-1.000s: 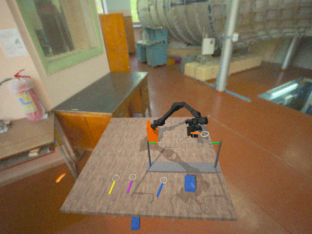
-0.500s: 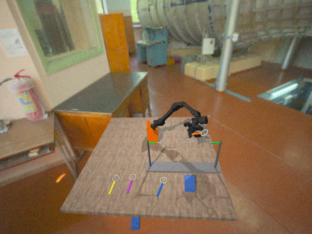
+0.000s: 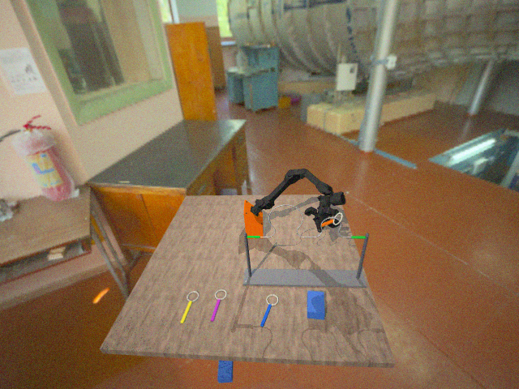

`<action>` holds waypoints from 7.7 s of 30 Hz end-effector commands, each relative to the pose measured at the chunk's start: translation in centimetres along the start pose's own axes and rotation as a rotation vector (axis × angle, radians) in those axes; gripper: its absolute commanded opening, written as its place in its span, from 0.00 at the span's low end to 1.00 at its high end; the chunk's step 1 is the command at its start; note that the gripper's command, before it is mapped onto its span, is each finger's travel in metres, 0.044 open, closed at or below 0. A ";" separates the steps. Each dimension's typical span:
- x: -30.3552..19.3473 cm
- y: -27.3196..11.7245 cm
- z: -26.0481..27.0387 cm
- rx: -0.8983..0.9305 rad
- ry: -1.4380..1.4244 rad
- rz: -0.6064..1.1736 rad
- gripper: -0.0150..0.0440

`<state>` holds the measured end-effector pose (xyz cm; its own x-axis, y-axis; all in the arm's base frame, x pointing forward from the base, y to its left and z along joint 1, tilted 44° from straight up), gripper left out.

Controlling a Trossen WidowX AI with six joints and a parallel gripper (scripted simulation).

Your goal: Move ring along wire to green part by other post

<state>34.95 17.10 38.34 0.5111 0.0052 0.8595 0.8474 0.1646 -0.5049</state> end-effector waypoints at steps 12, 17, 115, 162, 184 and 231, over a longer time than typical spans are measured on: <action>0.3 0.0 1.7 0.155 0.275 -0.029 0.00; 0.6 -0.1 2.3 0.209 0.368 -0.041 0.00; 8.9 -4.5 3.7 1.114 2.028 -0.256 0.00; 2.9 -0.6 9.2 0.872 1.563 -0.201 0.00; -3.0 2.7 9.9 0.657 1.159 -0.150 0.00; -12.6 7.3 3.6 0.315 0.514 -0.072 0.00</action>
<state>34.23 22.08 24.56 0.5232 -0.4921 0.6958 0.8405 0.4329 -0.3259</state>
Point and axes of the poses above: the point midway between the two fingers, 35 mm back from their tips, its own y axis out along the fingers, its own z axis across the jaws, x = y × z, the point moved 2 cm from there along -y, back along the fingers, and after that the axes turned 9 degrees about -y, right-handed, at the moved point
